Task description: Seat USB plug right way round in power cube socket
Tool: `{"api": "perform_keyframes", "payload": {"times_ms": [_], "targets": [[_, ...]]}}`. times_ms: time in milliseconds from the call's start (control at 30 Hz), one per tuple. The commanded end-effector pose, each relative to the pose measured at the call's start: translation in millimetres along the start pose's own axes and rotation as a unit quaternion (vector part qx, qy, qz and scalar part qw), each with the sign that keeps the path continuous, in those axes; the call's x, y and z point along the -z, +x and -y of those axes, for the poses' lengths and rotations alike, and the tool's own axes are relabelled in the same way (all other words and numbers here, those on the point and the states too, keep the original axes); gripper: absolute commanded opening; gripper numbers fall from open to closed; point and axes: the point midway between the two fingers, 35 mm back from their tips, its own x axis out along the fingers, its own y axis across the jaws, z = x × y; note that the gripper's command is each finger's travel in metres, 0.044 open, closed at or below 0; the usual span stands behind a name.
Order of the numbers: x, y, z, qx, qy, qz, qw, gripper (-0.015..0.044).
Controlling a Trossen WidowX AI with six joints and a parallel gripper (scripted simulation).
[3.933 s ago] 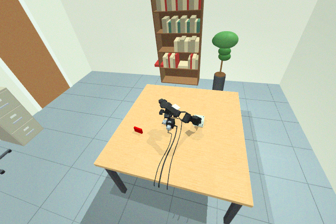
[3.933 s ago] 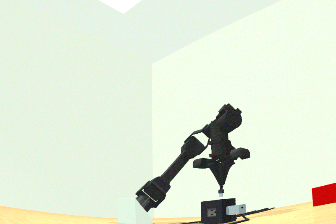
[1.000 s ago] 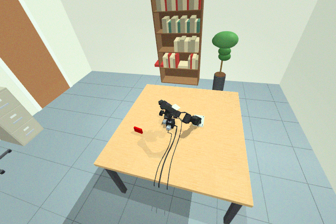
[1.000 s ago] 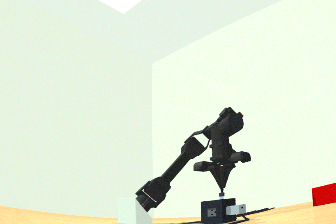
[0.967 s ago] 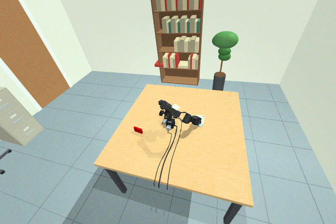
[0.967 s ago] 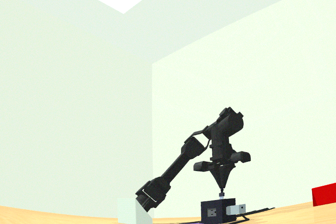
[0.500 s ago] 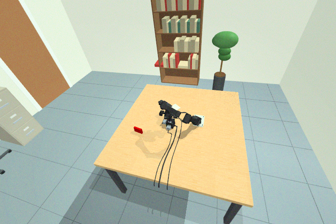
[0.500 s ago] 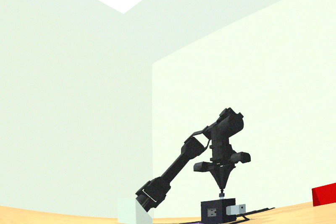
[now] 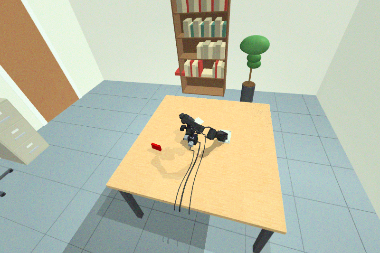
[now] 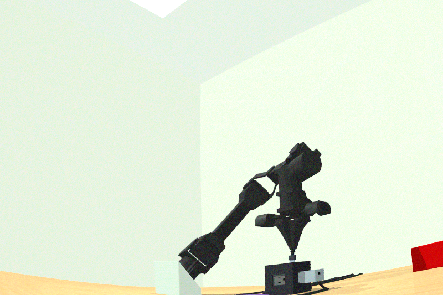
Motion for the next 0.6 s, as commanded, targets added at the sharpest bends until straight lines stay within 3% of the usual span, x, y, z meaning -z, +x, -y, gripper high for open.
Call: {"api": "perform_keyframes", "payload": {"times_ms": [0, 567], "targets": [[-0.5, 0.7, 0.6, 0.002, 0.002, 0.002, 1.000, 0.0000], [-0.5, 2.7, 0.6, 0.002, 0.002, 0.002, 1.000, 0.0000]]}}
